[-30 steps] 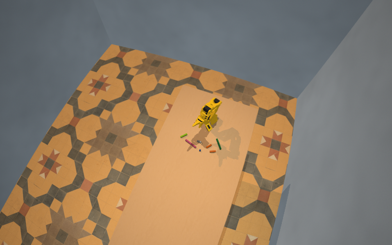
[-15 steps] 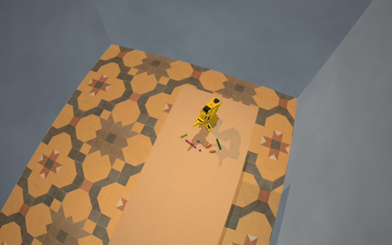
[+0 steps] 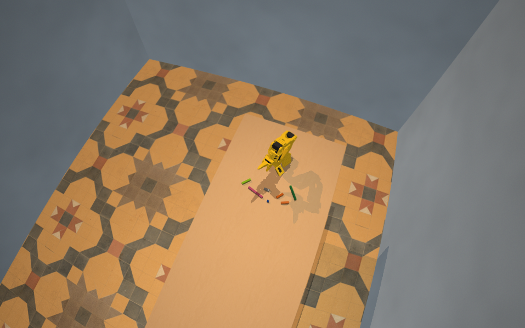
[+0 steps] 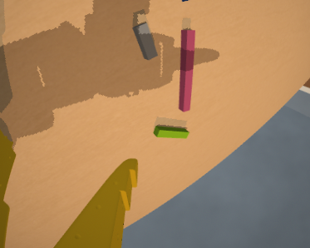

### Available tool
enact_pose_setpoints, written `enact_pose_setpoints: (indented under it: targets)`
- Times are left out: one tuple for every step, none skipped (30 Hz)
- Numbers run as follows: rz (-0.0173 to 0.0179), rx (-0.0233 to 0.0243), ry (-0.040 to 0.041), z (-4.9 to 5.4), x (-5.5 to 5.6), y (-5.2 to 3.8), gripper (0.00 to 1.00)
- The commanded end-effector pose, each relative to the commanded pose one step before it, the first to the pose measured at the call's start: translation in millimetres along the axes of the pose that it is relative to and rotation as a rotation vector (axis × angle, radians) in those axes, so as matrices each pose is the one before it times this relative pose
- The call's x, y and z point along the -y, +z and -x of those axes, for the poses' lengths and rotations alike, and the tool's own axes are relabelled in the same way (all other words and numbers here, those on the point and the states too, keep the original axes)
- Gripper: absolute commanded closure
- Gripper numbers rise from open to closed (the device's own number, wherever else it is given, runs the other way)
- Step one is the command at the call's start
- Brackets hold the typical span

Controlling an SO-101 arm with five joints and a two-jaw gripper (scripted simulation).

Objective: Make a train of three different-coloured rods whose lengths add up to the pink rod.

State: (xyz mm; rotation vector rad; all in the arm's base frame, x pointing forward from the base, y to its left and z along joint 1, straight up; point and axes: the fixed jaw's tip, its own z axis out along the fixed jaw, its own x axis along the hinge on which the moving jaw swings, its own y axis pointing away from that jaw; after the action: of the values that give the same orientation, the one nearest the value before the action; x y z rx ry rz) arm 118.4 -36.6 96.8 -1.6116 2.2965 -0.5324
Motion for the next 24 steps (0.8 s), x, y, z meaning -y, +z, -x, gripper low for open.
enact_pose_setpoints:
  targets:
    - [-0.02978,0.00642,-0.01054,1.43,6.86,-4.839,0.00]
    - [0.00582,0.00112,-0.00253,0.39,0.55,0.040,0.00]
    - [0.00710,0.00134,-0.00310,0.48,0.68,0.067,0.00]
    - [0.00832,0.00155,-0.00365,0.57,0.81,0.104,0.00]
    - [0.00945,0.00172,-0.00416,0.65,0.93,0.152,0.00]
    - [0.01044,0.00186,-0.00462,0.73,1.05,0.210,0.00]
    - [0.01127,0.00195,-0.00502,0.79,1.15,0.275,0.00]
    - [0.01191,0.00200,-0.00533,0.85,1.23,0.347,0.00]
    - [0.01234,0.00201,-0.00556,0.89,1.30,0.421,0.00]
    - [0.01256,0.00197,-0.00569,0.92,1.34,0.492,0.00]
    - [0.00000,0.00000,0.00000,0.00,0.00,0.000,0.00]
    - [0.00000,0.00000,0.00000,0.00,0.00,0.000,0.00]
    - [0.01256,0.00190,-0.00572,0.93,1.36,0.557,0.00]
    - [0.01233,0.00180,-0.00565,0.92,1.35,0.610,0.00]
    - [0.01189,0.00167,-0.00548,0.90,1.32,0.648,0.00]
    - [0.01125,0.00152,-0.00521,0.86,1.26,0.667,0.00]
    - [0.01042,0.00136,-0.00484,0.80,1.18,0.664,0.00]
    - [0.00942,0.00118,-0.00440,0.73,1.08,0.640,0.00]
    - [0.00830,0.00101,-0.00388,0.65,0.95,0.594,0.00]
    - [0.00707,0.00083,-0.00332,0.56,0.82,0.529,0.00]
    - [0.00580,0.00067,-0.00273,0.46,0.67,0.449,0.00]
    - [0.00451,0.00051,-0.00213,0.36,0.53,0.359,0.00]
    - [0.00328,0.00036,-0.00155,0.26,0.38,0.266,0.00]
    - [0.00214,0.00023,-0.00101,0.17,0.25,0.176,0.00]
